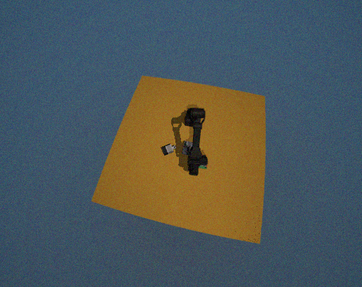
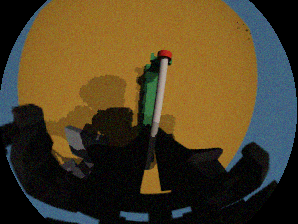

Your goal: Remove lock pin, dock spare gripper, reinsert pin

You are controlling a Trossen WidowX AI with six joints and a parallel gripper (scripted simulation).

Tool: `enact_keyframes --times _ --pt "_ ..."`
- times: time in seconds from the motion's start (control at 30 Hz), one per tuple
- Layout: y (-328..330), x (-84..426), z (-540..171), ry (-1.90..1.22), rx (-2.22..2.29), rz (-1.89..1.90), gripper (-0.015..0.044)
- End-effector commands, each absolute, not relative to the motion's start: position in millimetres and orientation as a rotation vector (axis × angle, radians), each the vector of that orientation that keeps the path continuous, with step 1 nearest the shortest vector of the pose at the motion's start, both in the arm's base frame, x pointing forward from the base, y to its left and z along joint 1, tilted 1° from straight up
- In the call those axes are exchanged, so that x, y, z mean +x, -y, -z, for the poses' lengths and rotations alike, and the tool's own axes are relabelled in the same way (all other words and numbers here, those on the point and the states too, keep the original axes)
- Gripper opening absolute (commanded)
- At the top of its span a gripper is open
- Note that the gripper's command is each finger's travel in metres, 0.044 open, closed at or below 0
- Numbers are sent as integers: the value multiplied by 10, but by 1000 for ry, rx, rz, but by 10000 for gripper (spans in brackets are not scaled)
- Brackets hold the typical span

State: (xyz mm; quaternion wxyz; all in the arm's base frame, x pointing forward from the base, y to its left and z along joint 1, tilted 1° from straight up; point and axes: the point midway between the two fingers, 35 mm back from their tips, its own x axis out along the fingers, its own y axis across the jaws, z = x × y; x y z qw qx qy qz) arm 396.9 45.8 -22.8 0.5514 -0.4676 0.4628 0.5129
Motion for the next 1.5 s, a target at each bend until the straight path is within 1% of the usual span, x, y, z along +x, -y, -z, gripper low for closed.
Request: enact_keyframes --times 0.0,0.1,0.5,0.67,1.47 --pt "-458 3969 228 -1095 -1106 -1213 0" --pt "-458 3969 228 -1095 -1106 -1213 0" --pt "-458 3969 228 -1095 -1106 -1213 315" --pt "-456 3955 73 -1098 -1104 -1216 440" --pt "-449 3921 -542 -1099 -1103 -1216 440"
